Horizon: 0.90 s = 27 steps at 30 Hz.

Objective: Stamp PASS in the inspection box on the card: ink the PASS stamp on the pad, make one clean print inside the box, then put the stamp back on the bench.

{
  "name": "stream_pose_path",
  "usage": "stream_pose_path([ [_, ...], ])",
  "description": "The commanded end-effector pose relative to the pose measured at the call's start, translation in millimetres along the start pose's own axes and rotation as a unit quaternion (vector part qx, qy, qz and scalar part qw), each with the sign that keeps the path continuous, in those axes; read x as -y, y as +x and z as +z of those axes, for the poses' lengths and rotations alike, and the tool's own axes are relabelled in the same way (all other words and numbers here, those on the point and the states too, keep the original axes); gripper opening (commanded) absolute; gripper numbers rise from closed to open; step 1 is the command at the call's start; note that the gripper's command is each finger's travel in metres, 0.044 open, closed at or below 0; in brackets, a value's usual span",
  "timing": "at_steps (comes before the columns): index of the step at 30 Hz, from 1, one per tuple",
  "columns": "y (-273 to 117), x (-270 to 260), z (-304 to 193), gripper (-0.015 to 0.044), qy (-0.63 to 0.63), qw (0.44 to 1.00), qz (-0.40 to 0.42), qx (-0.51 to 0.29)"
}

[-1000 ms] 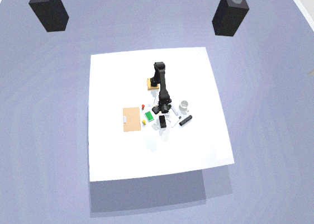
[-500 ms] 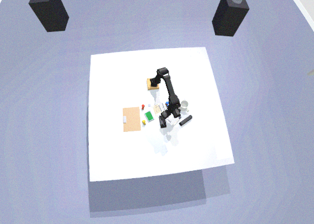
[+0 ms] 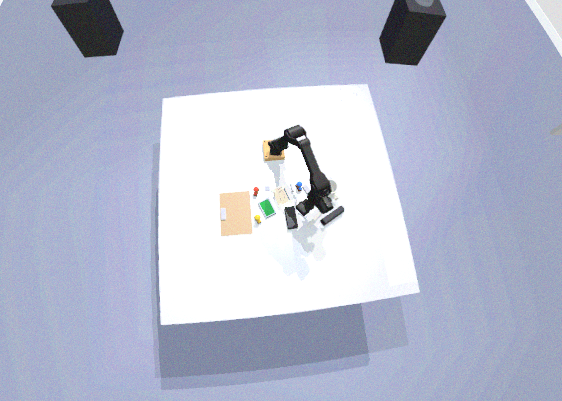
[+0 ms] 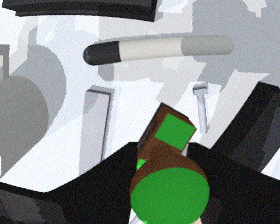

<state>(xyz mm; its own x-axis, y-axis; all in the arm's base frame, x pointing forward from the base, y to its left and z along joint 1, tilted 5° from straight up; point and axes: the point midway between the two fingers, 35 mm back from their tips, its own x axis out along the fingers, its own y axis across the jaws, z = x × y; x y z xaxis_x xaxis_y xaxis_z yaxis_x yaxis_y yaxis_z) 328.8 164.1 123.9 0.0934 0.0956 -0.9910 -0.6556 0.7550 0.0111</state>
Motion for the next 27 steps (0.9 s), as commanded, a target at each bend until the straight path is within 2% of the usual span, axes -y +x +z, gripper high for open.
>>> stream_pose_path([
  [1,9.0,0.0,-0.4,0.0000,0.002,1.000,-0.001,-0.005],
  [27,51.6,-0.5,-1.5,0.0000,0.002,1.000,-0.001,-0.005],
])
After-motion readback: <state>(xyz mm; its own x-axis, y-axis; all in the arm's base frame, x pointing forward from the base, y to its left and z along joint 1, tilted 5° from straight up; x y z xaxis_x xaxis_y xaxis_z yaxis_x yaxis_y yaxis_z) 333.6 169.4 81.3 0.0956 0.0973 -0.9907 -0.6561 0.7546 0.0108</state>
